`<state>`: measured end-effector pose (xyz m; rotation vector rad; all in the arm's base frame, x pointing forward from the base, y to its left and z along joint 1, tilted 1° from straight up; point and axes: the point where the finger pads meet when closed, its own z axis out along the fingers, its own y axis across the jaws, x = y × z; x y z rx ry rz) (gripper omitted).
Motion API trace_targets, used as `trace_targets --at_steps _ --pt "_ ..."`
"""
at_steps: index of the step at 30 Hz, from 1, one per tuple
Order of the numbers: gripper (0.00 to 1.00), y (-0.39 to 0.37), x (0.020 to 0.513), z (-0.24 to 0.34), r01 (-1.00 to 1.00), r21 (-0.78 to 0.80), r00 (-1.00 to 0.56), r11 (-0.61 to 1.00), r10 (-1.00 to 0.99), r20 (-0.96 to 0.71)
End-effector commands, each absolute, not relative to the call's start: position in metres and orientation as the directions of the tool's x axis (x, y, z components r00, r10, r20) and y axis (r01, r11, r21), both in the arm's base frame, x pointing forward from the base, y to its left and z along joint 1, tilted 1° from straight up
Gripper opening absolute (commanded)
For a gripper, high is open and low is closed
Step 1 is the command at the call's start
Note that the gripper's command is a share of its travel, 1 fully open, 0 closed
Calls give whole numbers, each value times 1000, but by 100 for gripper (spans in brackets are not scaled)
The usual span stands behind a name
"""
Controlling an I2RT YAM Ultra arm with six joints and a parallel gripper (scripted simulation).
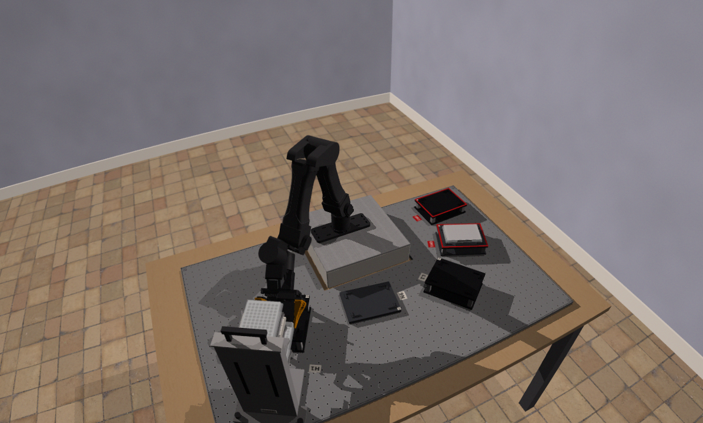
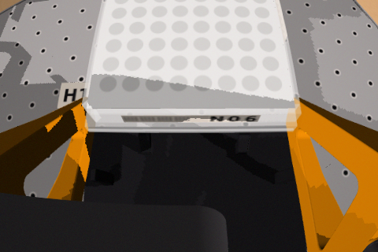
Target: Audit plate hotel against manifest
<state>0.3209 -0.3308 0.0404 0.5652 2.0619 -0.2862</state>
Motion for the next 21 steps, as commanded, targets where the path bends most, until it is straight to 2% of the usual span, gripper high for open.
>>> trace_targets --at_steps 1,21 --pt "86 -342 335 67 493 -5 -402 870 223 -888" --pt "86 -343 339 54 494 4 -414 870 239 -878"
